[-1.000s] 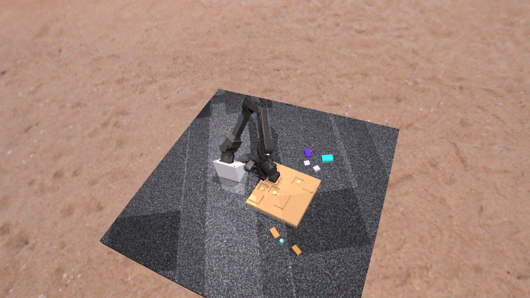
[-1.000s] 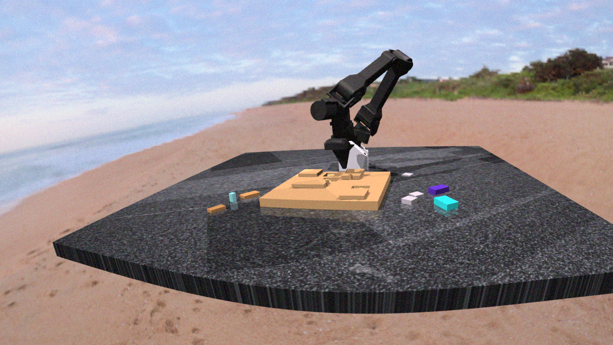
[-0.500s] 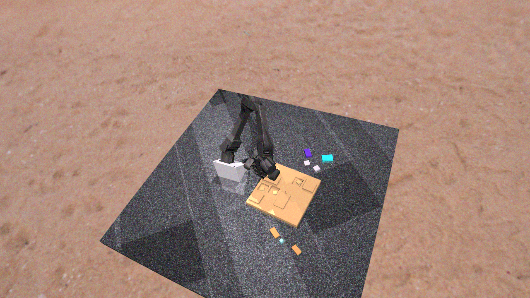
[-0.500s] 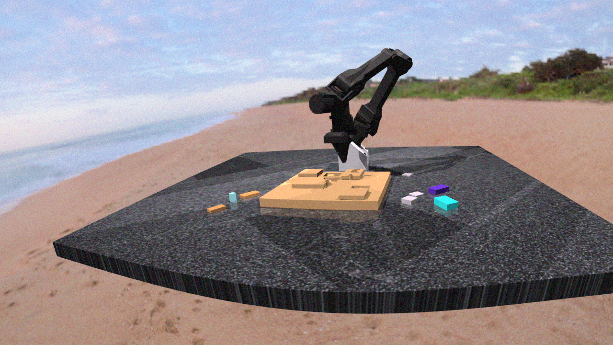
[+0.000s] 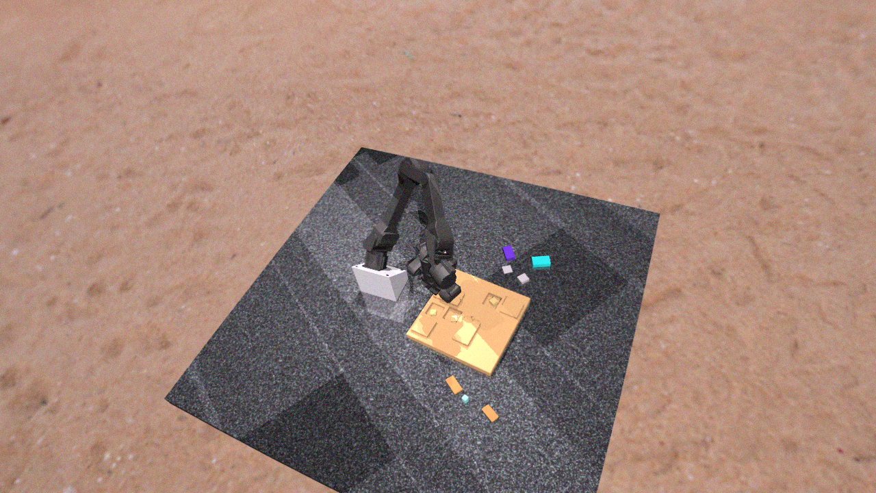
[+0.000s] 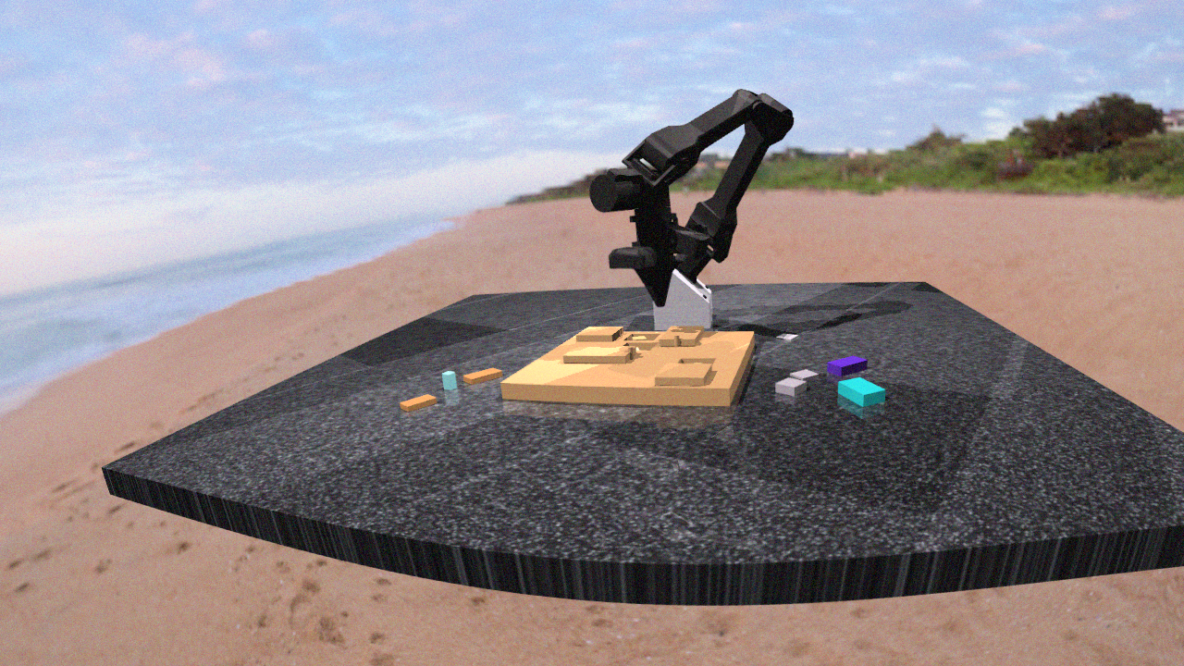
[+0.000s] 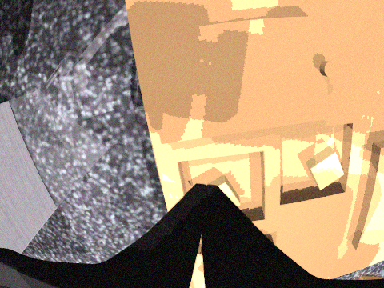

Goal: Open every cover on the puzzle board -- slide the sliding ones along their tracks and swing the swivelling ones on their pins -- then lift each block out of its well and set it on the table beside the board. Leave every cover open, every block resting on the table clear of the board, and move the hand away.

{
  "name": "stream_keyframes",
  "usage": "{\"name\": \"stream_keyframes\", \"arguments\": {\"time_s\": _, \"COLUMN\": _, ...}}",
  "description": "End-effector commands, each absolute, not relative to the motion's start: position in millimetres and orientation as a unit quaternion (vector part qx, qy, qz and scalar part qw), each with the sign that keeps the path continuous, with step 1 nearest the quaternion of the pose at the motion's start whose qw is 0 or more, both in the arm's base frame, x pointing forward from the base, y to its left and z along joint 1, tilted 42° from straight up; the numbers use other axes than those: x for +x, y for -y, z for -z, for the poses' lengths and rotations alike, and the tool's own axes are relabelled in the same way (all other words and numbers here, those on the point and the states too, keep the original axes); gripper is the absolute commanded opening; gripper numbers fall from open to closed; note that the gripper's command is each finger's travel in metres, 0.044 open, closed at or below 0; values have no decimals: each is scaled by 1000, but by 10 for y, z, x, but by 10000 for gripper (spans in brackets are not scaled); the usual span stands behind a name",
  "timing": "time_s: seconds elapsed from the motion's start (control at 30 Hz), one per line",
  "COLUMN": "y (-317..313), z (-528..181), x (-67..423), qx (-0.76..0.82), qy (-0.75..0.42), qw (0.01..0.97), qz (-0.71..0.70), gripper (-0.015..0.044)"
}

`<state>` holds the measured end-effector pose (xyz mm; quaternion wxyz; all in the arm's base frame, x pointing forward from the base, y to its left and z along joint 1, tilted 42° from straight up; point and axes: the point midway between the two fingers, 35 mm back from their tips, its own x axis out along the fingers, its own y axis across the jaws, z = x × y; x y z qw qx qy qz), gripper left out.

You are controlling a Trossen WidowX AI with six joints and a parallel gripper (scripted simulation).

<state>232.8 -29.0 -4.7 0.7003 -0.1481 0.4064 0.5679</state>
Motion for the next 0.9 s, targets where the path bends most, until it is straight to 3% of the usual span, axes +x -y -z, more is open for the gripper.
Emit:
{"name": "stream_keyframes", "arguments": {"time_s": 0.0, "y": 400, "z": 77, "x": 2462, "qx": -44, "qy": -487, "qw": 716, "qz": -498, "gripper": 0}}
{"name": "stream_keyframes", "arguments": {"time_s": 0.2, "y": 581, "z": 160, "x": 2672, "qx": 171, "qy": -614, "qw": 697, "qz": -329, "gripper": 0}}
{"name": "stream_keyframes", "arguments": {"time_s": 0.43, "y": 790, "z": 286, "x": 2896, "qx": 401, "qy": -689, "qw": 596, "qz": -95, "gripper": 0}}
{"name": "stream_keyframes", "arguments": {"time_s": 0.87, "y": 1124, "z": 552, "x": 3204, "qx": 659, "qy": -630, "qw": 288, "qz": 291, "gripper": 0}}
